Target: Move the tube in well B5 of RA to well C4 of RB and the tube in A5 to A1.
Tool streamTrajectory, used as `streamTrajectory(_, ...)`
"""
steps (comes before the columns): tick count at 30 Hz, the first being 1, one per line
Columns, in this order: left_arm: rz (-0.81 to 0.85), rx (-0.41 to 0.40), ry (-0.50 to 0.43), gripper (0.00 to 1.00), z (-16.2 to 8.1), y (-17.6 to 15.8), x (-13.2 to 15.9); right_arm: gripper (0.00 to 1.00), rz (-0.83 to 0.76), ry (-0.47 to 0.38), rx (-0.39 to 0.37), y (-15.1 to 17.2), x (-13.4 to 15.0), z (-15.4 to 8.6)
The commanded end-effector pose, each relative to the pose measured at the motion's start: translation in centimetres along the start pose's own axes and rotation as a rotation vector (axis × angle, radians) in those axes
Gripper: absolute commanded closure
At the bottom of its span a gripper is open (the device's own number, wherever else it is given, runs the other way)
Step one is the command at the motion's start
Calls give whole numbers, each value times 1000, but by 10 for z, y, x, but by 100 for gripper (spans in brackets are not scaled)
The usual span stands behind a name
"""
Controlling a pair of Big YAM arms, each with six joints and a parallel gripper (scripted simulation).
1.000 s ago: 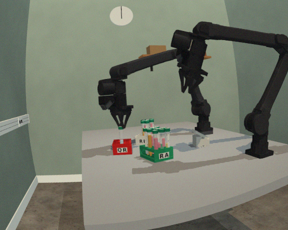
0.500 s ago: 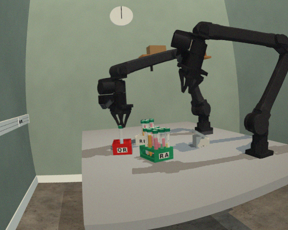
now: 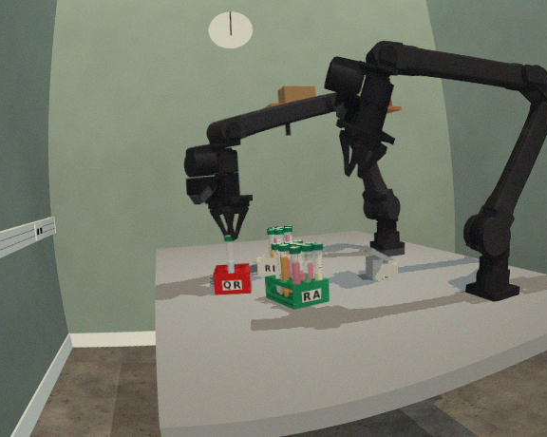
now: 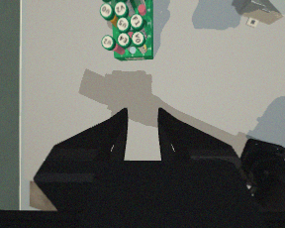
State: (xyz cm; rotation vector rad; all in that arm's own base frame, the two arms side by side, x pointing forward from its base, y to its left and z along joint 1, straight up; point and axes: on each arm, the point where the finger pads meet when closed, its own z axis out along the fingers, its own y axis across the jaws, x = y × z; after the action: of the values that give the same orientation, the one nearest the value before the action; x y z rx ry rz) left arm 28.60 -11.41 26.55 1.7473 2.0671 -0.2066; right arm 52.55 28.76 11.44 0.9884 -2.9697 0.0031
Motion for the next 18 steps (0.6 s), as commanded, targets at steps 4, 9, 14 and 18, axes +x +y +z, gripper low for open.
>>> streamTrajectory(4, 12, -32, -15, 70, -12, 9, -9, 100, -6, -92, 12, 7, -19, -55)
streamTrajectory(9, 12, -32, -15, 70, -12, 9, -9, 100, -7, -92, 12, 8, -19, -62)
streamTrajectory(14, 12, -32, -15, 70, -12, 9, -9, 100, -7, -92, 12, 8, -18, -69)
streamTrajectory(18, 12, -32, -15, 70, -12, 9, -9, 100, -7, -92, 12, 8, -18, -75)
